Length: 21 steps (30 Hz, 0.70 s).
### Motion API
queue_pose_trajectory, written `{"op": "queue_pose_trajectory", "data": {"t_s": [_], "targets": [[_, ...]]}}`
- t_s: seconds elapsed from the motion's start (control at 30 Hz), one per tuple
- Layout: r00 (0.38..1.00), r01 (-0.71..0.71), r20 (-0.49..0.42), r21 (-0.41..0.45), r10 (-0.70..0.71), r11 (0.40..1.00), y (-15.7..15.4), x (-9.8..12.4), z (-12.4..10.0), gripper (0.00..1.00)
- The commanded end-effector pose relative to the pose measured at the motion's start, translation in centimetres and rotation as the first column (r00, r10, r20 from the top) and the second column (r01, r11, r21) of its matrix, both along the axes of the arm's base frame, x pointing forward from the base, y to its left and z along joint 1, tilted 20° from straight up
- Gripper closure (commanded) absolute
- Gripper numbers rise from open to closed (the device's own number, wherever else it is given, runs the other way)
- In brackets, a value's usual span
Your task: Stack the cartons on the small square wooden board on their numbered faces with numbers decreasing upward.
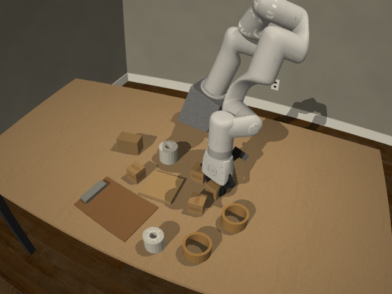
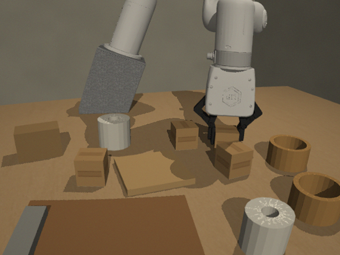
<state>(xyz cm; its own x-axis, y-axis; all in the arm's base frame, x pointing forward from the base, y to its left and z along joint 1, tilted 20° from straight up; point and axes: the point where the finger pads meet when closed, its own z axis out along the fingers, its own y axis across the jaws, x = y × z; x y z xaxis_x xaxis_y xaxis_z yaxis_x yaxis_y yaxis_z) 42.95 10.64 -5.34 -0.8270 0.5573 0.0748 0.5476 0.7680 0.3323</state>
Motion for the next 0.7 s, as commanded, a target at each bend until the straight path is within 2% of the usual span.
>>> {"op": "queue_pose_trajectory", "data": {"t_s": [0.0, 0.67], "targets": [[1.0, 0.001, 0.003, 0.0, -0.001, 1.0, -0.01, 0.1, 0.09, 1.0], [1.0, 0.001, 0.003, 0.0, -0.001, 1.0, -0.07, 0.09, 0.27, 1.0]]}}
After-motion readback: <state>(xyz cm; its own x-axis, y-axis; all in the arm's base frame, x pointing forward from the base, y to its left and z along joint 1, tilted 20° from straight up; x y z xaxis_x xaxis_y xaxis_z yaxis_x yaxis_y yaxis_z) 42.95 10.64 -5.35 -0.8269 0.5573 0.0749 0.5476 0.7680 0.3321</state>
